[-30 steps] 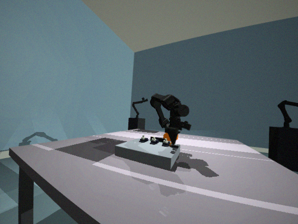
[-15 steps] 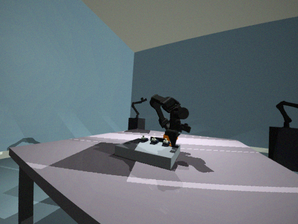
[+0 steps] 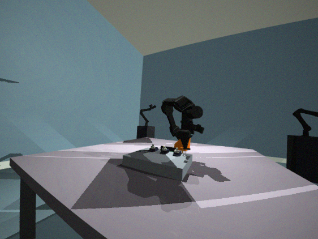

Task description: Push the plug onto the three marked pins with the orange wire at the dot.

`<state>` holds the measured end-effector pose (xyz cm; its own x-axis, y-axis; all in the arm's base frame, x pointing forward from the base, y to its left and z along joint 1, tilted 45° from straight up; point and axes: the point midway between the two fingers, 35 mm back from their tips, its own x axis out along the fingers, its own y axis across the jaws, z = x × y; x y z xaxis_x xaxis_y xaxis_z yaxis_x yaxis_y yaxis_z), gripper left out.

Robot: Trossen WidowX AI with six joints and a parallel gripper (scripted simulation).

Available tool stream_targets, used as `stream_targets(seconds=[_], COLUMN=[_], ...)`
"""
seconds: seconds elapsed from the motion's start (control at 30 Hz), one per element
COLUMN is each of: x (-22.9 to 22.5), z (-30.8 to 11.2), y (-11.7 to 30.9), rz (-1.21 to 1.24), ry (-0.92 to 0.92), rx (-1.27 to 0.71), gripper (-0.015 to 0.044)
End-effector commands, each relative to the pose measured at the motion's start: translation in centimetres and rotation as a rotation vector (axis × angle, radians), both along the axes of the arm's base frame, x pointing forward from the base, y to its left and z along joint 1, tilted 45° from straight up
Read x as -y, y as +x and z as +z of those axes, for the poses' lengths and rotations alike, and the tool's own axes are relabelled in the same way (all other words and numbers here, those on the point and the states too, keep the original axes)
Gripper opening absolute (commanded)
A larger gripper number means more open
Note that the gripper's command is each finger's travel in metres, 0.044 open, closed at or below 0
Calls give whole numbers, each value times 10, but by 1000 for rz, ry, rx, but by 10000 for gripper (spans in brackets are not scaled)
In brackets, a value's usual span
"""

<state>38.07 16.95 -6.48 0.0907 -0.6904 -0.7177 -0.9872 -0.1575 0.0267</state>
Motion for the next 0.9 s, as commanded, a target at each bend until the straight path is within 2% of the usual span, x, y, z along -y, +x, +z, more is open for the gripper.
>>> stream_targets(seconds=[0.0, 0.2, 0.87], x=[-12, -9, 29], z=[12, 19, 68], y=[-3, -6, -38], rz=[-1, -49, -435], ry=[5, 11, 57], rx=[2, 47, 415], gripper=[0, 0, 0])
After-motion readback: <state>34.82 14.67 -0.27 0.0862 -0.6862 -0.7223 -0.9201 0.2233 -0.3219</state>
